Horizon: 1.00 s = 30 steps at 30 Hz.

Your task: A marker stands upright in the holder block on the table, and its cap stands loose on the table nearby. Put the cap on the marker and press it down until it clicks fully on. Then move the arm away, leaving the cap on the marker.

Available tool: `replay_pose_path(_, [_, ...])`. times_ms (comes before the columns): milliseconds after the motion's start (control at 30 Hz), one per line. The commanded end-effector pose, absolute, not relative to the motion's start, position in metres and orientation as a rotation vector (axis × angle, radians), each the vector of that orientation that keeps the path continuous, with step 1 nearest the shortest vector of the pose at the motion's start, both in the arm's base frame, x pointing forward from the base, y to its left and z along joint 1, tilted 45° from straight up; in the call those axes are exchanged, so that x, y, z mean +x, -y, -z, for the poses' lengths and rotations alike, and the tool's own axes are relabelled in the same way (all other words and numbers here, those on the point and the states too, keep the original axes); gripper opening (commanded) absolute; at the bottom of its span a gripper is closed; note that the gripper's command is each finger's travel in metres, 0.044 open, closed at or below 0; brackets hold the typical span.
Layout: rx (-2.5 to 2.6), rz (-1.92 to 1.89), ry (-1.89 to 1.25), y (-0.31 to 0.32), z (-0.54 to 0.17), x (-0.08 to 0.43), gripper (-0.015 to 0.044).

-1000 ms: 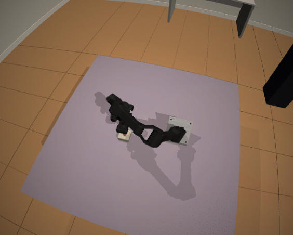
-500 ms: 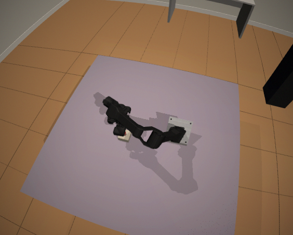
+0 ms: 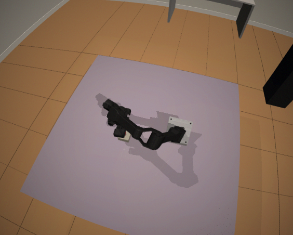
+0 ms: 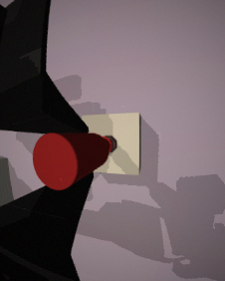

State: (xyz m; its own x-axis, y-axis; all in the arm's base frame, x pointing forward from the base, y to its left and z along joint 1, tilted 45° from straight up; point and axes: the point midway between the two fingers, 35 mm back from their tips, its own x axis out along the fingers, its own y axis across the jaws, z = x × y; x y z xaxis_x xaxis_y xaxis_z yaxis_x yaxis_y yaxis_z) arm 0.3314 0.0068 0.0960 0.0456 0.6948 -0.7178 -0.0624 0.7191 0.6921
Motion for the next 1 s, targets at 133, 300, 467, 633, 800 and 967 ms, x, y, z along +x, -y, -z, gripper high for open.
replay_pose_path(133, [0.572,-0.626,-1.42,-0.016,-0.087,0.331,0.0])
replay_pose_path(300, [0.573,-0.627,-1.42,-0.022,-0.081,0.331,0.0])
replay_pose_path(467, [0.573,-0.628,-1.42,-0.028,-0.076,0.331,0.0])
replay_pose_path(633, [0.573,-0.628,-1.42,-0.029,-0.075,0.331,0.0])
replay_pose_path(800, [0.565,-0.629,-1.42,-0.028,-0.075,0.331,0.0052])
replay_pose_path(967, [0.565,-0.629,-1.42,-0.028,-0.075,0.331,0.0184])
